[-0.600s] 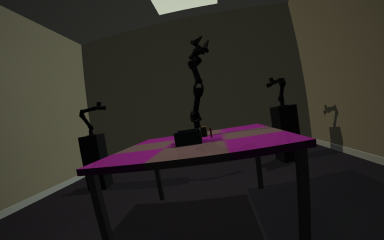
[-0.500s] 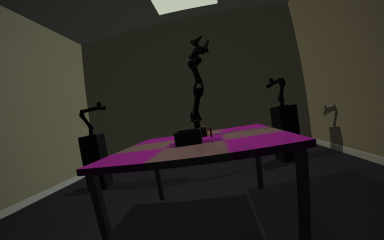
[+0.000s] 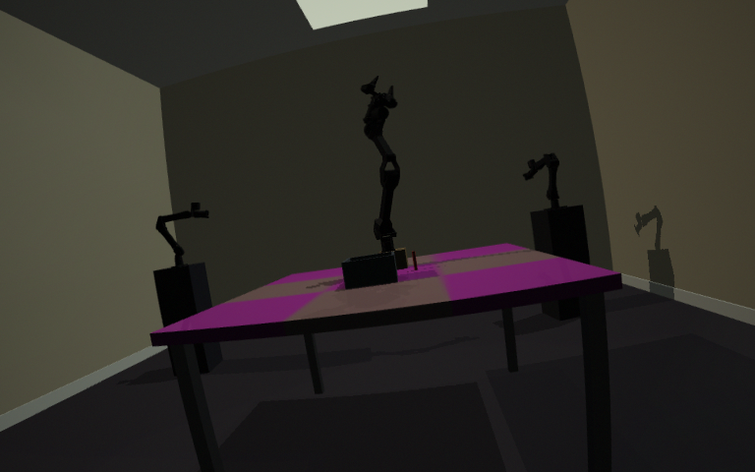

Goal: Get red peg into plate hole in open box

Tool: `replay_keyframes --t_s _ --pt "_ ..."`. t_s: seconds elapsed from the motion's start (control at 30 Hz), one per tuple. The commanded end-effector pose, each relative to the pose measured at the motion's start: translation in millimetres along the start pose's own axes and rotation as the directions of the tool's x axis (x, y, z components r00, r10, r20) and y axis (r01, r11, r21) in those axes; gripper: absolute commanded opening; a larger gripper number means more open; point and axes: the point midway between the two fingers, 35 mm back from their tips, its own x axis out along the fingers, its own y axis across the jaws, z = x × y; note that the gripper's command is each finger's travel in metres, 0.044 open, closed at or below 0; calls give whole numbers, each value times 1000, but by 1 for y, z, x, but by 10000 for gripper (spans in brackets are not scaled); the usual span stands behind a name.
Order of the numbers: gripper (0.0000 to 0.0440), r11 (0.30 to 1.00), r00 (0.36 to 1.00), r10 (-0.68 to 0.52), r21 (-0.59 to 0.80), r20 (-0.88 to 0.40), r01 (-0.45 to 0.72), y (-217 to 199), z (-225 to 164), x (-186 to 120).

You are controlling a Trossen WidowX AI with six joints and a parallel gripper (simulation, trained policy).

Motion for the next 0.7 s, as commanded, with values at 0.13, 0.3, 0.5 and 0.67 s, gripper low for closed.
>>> replay_keyframes --t_s 0.13,0.3,0.5,0.67 --pt "440 999 962 -47 -30 -270 41 -18 -95 -20" --pt "440 997 900 -72 -48 -430 56 -25 -150 -44" --pt "440 996 790 -91 -68 -606 63 -29 -212 -84" --pt "440 995 673 -98 -79 -733 59 -28 -258 -125"
